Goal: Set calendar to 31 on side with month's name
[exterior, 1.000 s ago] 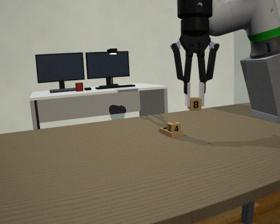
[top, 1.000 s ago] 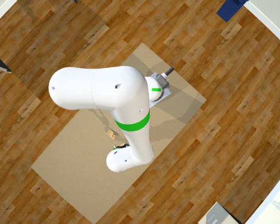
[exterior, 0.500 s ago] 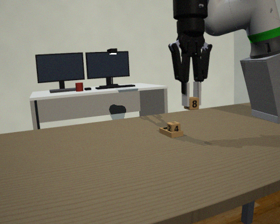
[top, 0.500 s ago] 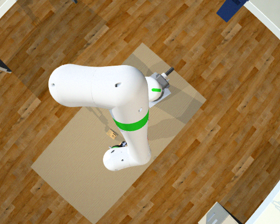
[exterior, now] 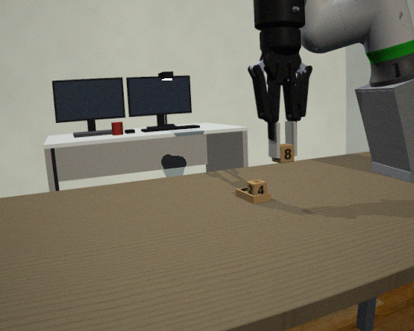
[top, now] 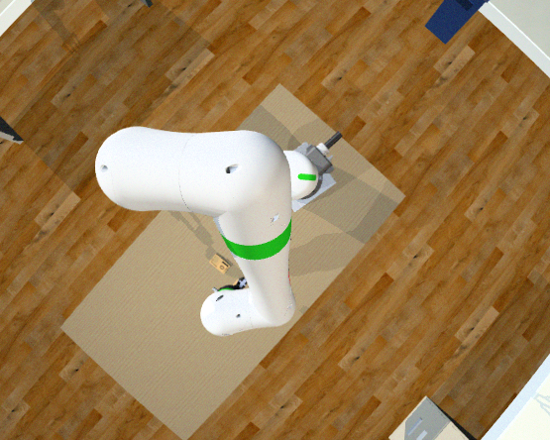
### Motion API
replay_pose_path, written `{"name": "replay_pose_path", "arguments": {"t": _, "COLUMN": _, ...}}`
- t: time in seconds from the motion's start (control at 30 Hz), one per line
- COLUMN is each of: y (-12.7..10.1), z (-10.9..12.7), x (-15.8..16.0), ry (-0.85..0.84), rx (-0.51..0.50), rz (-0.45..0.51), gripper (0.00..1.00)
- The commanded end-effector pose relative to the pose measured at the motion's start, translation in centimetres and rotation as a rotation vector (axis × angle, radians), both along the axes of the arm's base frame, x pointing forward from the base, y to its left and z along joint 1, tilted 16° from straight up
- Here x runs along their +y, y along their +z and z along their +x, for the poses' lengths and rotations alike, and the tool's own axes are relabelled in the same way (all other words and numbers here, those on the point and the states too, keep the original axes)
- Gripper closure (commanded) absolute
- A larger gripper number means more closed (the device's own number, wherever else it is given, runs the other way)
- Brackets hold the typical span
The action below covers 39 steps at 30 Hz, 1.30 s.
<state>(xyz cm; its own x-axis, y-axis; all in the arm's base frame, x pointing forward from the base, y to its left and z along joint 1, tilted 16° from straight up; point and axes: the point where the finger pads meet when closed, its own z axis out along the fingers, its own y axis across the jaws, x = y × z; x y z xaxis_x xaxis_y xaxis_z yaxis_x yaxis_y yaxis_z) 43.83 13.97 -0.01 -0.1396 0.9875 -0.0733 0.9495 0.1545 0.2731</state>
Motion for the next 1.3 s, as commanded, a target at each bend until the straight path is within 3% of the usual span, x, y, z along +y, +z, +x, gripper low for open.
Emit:
{"name": "replay_pose_path", "arguments": {"t": 0.0, "y": -0.4, "z": 0.1, "x": 0.0, "ry": 0.0, "rx": 0.0, "rz": 0.0, "gripper": 0.83}}
{"name": "replay_pose_path", "arguments": {"t": 0.77, "y": -8.4, "z": 2.6, "x": -0.4, "ry": 0.0, "rx": 0.0, "rz": 0.0, "gripper": 0.83}}
{"name": "replay_pose_path", "arguments": {"t": 1.27, "y": -9.0, "z": 2.8, "x": -0.4, "ry": 0.0, "rx": 0.0, "rz": 0.0, "gripper": 0.83}}
